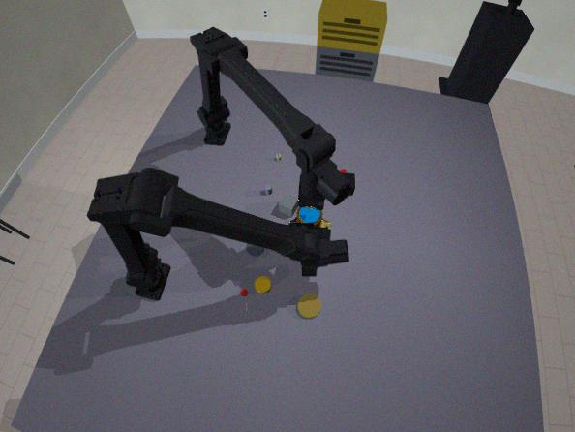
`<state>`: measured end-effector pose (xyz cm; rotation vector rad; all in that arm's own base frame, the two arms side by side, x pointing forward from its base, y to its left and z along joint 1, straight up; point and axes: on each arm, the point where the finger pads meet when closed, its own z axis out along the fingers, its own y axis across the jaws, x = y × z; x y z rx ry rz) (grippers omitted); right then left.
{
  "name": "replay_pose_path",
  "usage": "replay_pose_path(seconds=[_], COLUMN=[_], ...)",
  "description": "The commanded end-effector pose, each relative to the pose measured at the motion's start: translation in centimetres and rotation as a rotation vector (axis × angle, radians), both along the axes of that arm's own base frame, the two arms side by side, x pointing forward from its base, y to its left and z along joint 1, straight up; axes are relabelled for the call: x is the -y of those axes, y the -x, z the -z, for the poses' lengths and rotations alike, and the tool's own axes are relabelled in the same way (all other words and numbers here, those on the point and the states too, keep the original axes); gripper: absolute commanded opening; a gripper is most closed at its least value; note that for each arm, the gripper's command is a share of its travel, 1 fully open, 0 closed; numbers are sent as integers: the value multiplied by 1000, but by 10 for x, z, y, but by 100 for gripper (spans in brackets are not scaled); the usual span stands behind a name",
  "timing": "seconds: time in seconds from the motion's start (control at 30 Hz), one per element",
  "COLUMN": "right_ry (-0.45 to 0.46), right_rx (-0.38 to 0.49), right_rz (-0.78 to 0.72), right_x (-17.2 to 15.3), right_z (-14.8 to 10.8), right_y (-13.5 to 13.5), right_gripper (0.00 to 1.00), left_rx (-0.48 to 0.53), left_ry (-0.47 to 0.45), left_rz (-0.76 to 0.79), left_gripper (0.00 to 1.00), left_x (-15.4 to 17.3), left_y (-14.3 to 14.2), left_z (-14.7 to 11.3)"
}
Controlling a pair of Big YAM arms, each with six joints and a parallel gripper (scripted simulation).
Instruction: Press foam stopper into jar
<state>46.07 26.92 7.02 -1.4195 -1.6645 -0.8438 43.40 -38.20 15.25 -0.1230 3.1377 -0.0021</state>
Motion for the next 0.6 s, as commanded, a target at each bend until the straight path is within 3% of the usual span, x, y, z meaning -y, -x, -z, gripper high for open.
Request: replay_pose_path(seconds=[0.0,0.03,0.43,0.53,0.57], right_ry=[6,6,6,6,6], right_rx=[1,1,1,1,1], right_rz=[-5,-5,-5,-5,-5], right_x=[1,1,1,1,1], right_z=[-3,-3,-3,-3,-3], right_y=[6,6,6,6,6], right_gripper=[64,64,64,64,64], left_rx=[11,-24,-25,-24,6], left_ry=[6,-24,-25,-25,2], left_rz=[-8,-15,-14,-14,-8], left_gripper=[0,0,0,0,0], left_x=[5,-5,-5,-5,6], left_y=[-10,-1,-1,-1,-11], left_z=[7,27,48,49,36])
